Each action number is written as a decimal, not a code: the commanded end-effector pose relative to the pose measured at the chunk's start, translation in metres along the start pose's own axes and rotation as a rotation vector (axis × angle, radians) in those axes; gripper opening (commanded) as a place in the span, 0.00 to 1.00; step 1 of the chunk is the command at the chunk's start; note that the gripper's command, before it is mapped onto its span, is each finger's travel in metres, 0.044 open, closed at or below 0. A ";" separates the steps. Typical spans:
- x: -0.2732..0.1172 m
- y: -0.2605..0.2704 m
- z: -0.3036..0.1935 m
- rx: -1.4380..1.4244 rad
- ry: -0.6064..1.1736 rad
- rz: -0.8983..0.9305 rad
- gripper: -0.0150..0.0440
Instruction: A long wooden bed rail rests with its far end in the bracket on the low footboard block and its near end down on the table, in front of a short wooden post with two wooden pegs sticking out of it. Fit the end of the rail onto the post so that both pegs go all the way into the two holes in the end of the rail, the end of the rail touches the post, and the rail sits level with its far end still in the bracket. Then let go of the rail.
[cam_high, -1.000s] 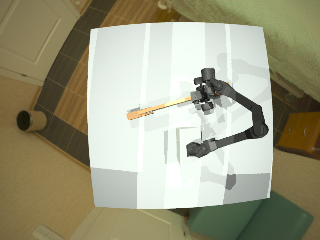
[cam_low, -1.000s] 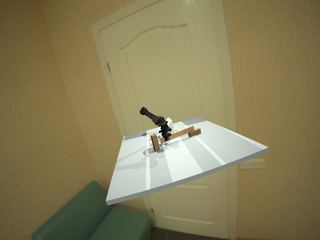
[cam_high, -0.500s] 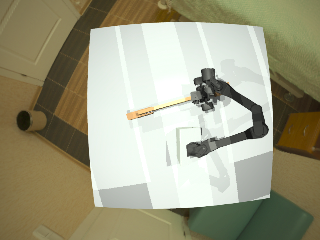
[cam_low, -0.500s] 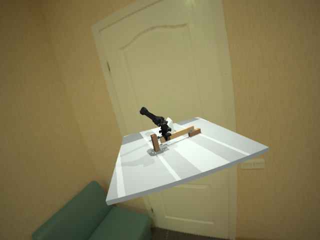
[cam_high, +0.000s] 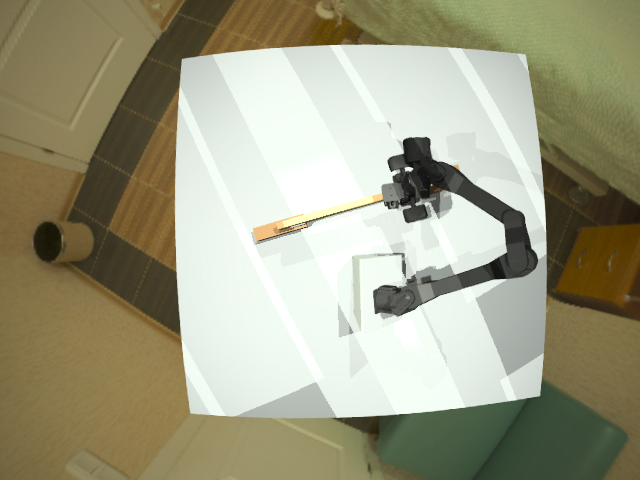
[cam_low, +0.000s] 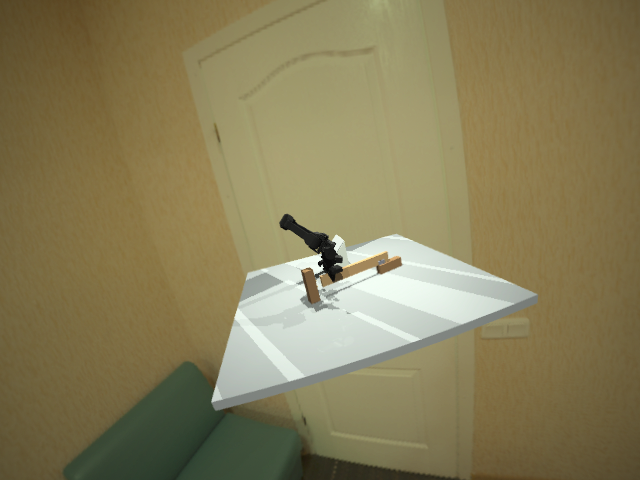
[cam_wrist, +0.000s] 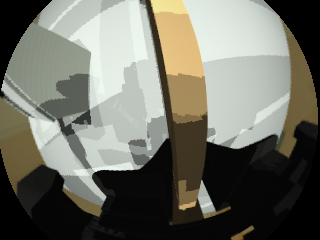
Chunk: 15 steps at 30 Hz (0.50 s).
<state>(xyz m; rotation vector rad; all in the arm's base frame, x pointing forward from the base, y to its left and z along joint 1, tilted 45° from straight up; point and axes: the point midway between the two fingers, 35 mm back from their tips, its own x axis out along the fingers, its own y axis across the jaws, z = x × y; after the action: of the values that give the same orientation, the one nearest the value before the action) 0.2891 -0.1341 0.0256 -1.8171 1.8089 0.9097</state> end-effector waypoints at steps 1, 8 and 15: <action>-0.002 -0.002 0.001 -0.002 -0.002 -0.008 0.25; -0.003 -0.001 0.001 -0.002 -0.002 -0.008 0.25; -0.002 -0.001 0.000 -0.002 -0.002 -0.008 0.25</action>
<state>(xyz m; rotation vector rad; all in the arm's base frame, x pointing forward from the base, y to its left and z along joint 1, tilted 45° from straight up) 0.2894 -0.1337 0.0261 -1.8187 1.8070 0.9082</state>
